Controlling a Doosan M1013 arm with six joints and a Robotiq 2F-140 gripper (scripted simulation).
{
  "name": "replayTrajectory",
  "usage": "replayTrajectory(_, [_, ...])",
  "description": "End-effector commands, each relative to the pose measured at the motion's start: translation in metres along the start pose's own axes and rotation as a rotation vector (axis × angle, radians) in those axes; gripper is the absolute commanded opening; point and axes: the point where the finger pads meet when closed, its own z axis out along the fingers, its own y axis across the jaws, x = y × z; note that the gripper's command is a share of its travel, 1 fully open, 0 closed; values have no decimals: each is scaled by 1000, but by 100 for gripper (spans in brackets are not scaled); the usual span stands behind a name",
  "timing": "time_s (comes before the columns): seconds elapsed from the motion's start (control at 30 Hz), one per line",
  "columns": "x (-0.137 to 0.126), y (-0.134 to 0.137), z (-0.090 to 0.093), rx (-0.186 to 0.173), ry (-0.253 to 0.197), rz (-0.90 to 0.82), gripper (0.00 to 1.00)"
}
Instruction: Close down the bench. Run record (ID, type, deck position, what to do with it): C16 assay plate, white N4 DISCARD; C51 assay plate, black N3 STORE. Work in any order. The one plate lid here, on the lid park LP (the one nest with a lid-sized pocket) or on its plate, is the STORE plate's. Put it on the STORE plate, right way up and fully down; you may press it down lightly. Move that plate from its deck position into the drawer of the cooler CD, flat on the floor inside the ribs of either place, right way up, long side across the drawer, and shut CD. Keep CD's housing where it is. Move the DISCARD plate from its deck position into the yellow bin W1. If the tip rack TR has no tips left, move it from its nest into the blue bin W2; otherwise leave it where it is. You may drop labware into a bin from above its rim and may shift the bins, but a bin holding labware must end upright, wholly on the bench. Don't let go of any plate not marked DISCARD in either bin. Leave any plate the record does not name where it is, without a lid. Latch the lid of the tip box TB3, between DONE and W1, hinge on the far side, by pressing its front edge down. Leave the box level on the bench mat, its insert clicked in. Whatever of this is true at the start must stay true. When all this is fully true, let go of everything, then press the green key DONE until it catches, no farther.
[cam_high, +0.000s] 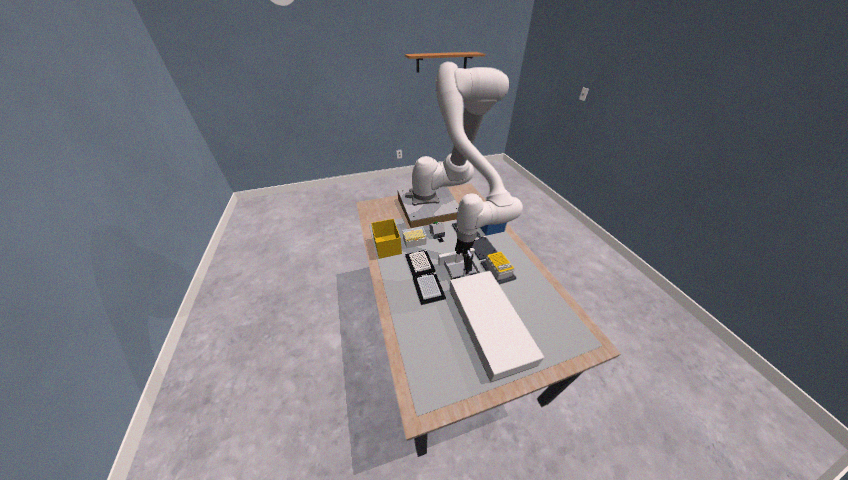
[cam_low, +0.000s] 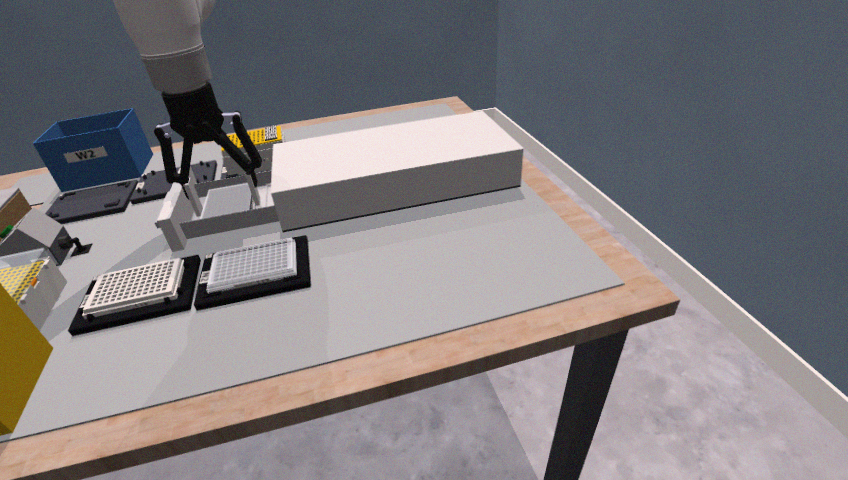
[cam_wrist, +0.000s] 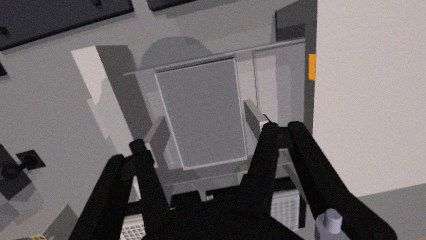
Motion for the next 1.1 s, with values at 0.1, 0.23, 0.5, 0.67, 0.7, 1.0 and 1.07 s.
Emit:
replayTrajectory(0.1, [0,0,-4,0,0,0,66])
replayTrajectory(0.23, [0,0,-8,0,0,0,66])
replayTrajectory(0.5, [0,0,-17,0,0,0,66])
replayTrajectory(0.67, [0,0,-24,0,0,0,66])
replayTrajectory(0.7, [0,0,-25,0,0,0,66])
replayTrajectory(1.0, [0,0,-35,0,0,0,66])
replayTrajectory(1.07, [0,0,-37,0,0,0,66])
